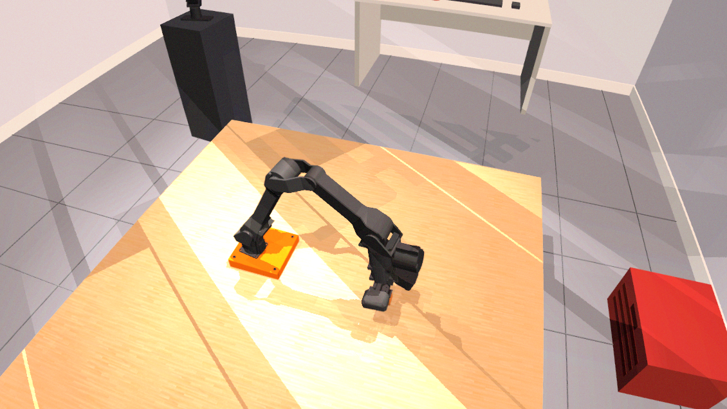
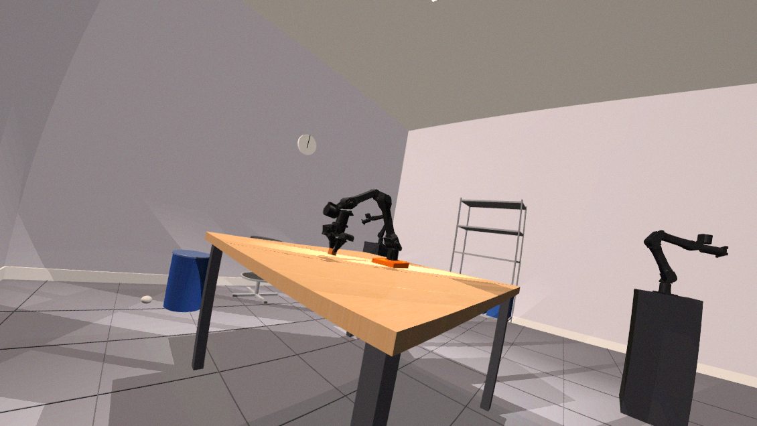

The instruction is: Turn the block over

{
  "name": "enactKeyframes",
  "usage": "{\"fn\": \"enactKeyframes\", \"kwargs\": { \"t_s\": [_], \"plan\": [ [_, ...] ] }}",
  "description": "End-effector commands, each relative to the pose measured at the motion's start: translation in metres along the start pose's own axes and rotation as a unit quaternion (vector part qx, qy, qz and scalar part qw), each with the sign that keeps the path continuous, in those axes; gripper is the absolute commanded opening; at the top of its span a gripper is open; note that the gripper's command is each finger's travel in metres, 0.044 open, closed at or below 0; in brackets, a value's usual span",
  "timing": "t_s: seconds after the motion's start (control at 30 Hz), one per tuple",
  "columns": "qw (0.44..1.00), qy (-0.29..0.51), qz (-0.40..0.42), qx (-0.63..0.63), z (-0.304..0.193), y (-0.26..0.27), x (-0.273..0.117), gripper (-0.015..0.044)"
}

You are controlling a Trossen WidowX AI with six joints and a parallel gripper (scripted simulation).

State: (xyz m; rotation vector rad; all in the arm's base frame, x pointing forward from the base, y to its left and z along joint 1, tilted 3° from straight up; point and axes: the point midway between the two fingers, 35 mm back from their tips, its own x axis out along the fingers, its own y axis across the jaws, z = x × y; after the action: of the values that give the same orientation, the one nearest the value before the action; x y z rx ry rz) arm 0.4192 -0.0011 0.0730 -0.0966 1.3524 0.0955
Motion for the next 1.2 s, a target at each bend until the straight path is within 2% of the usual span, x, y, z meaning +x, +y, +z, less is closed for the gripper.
{"fn": "enactKeyframes", "kwargs": {
  "t_s": [0.0, 0.77, 0.93, 1.17],
  "plan": [
    [1.0, -0.027, 0.003, 0.001, -0.001, 0.0, 0.001, 0.0],
    [0.983, -0.182, 0.002, -0.001, -0.009, 0.001, 0.002, 0.0],
    [0.981, -0.193, 0.001, -0.002, -0.01, 0.001, 0.002, 0.0],
    [0.97, -0.244, 0.002, 0.001, -0.004, 0.0, 0.017, 0.0]
  ]
}}
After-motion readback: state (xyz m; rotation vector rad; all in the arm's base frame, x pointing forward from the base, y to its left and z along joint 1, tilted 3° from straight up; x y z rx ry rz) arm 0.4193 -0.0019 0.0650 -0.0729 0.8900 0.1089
